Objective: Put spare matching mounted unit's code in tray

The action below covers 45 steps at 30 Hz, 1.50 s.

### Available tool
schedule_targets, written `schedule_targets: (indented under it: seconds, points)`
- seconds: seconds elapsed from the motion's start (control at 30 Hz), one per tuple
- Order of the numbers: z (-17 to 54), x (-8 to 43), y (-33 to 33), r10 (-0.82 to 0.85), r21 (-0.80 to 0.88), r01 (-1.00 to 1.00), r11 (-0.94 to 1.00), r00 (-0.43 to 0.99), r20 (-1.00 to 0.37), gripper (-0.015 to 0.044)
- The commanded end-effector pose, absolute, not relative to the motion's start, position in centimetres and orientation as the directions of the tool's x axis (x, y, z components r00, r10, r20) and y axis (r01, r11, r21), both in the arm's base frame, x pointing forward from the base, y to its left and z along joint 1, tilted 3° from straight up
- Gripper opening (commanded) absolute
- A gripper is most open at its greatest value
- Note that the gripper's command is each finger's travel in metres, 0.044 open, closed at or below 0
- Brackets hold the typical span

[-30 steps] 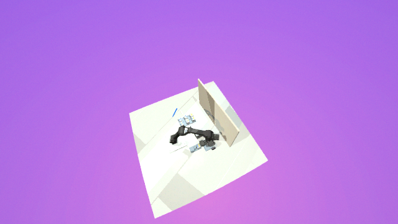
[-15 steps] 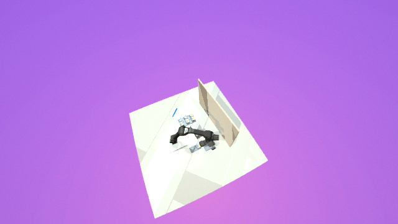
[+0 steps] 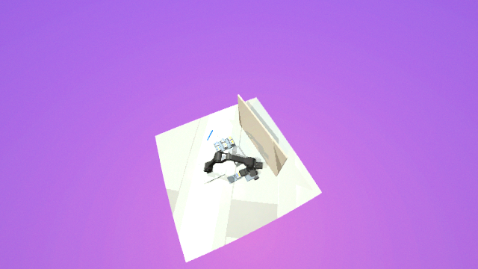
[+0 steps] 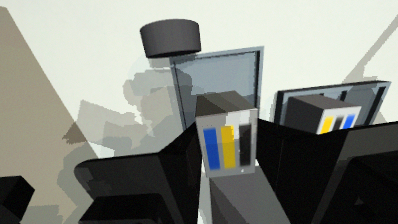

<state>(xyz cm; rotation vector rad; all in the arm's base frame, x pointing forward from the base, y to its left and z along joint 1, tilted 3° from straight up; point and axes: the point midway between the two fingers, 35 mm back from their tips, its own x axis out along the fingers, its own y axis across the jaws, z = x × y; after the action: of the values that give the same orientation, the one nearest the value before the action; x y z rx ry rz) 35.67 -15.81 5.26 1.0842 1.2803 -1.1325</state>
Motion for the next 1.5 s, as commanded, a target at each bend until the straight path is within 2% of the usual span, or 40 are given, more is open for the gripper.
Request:
schedule_targets:
  seconds: [0.0, 1.27, 1.47]
  points:
    - [4.9, 35.6, -15.8, -0.014, -0.026, 0.990, 0.139, -0.024, -1.000, 0.0000]
    - [2.4, 35.0, -15.6, -0.013, -0.026, 0.990, 0.139, -0.025, -1.000, 0.0000]
    - [2.6, 35.1, -15.6, -0.016, -0.028, 0.990, 0.136, -0.026, -1.000, 0.0157]
